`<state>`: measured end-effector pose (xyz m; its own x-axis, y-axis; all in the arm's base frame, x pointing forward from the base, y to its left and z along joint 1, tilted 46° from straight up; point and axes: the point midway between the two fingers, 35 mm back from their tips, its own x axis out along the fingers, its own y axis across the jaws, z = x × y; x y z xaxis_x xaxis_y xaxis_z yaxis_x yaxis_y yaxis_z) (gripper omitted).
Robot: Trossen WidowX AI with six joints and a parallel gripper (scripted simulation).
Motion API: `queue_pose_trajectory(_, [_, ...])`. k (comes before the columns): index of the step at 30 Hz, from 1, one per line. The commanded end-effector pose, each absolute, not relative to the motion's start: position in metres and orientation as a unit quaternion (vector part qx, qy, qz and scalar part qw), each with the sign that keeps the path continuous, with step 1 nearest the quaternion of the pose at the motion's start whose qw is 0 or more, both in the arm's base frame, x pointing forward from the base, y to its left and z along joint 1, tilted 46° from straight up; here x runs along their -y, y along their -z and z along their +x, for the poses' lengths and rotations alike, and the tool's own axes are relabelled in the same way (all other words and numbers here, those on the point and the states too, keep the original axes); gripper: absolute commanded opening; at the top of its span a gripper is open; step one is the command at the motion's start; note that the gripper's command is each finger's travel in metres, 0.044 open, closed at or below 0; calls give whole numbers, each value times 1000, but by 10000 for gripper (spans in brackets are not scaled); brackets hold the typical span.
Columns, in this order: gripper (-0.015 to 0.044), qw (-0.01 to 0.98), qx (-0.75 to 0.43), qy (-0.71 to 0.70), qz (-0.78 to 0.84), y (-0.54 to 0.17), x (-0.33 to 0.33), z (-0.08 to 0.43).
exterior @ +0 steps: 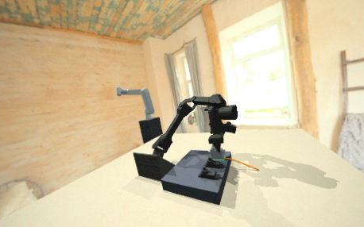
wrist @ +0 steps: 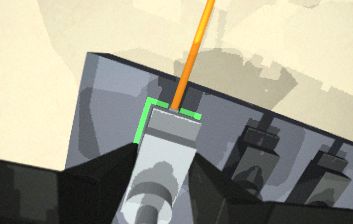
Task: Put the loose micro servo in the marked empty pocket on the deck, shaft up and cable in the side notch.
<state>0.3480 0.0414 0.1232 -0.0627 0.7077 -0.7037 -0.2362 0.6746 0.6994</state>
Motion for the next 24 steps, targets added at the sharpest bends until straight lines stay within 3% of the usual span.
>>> queue_pose_trajectory(1, [0, 662, -632, -357, 188, -122, -44, 348])
queue_pose_trajectory(24, [0, 662, -632, -357, 188, -101, -65, 347])
